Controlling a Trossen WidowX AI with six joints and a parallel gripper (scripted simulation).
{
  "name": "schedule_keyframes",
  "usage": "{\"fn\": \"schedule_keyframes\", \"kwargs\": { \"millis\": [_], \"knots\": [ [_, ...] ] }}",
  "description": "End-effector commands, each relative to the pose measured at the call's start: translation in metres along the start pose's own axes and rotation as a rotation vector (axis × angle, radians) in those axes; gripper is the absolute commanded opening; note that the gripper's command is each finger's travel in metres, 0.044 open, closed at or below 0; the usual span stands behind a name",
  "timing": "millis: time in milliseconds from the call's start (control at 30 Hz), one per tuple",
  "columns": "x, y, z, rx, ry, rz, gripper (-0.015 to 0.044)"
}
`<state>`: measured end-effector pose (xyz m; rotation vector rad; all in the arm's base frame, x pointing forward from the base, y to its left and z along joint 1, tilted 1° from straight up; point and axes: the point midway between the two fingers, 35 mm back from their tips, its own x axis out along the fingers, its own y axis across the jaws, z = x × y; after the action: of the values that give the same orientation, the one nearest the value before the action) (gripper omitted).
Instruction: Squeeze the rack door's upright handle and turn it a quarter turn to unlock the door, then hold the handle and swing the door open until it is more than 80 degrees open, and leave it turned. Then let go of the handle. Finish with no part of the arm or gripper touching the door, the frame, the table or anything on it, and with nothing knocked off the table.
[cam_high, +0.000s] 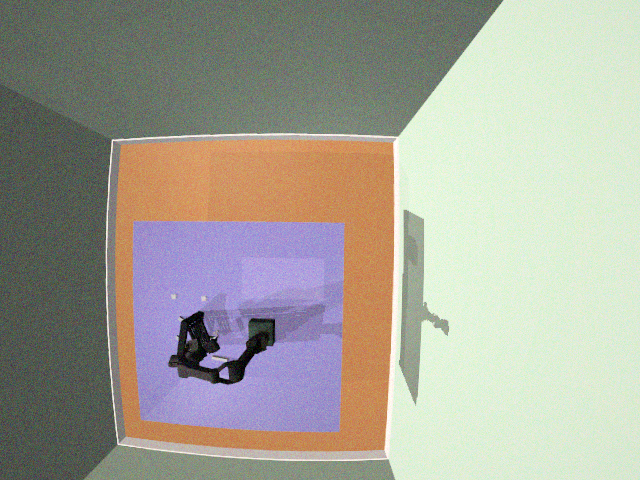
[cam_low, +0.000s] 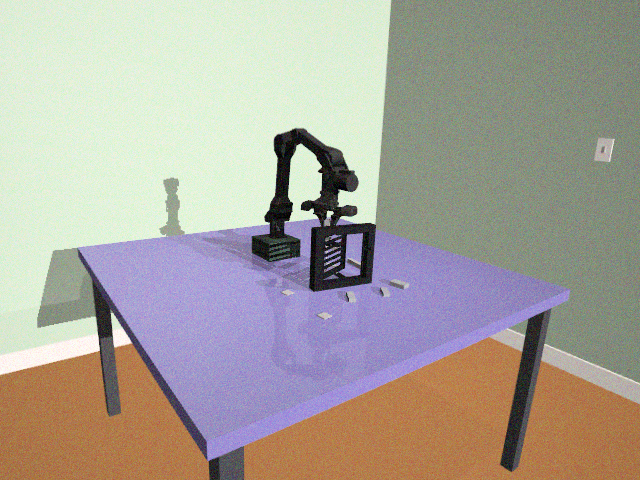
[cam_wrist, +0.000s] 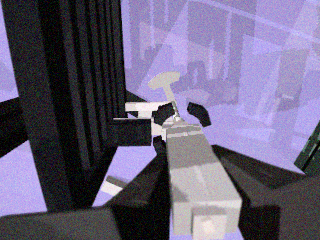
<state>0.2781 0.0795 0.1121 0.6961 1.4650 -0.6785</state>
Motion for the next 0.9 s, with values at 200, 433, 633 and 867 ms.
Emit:
{"fn": "schedule_keyframes", "kwargs": {
  "millis": [200, 433, 633, 867],
  "knots": [
    [0.000, -0.019, 0.006, -0.168, -0.008, 0.005, 0.0009],
    [0.000, -0.033, 0.011, -0.273, -0.009, 0.003, 0.0009],
    [0.000, -0.044, 0.017, -0.362, -0.009, 0.002, 0.0009],
    [0.000, -0.056, 0.025, -0.458, -0.010, 0.001, 0.0009]
  ]
}}
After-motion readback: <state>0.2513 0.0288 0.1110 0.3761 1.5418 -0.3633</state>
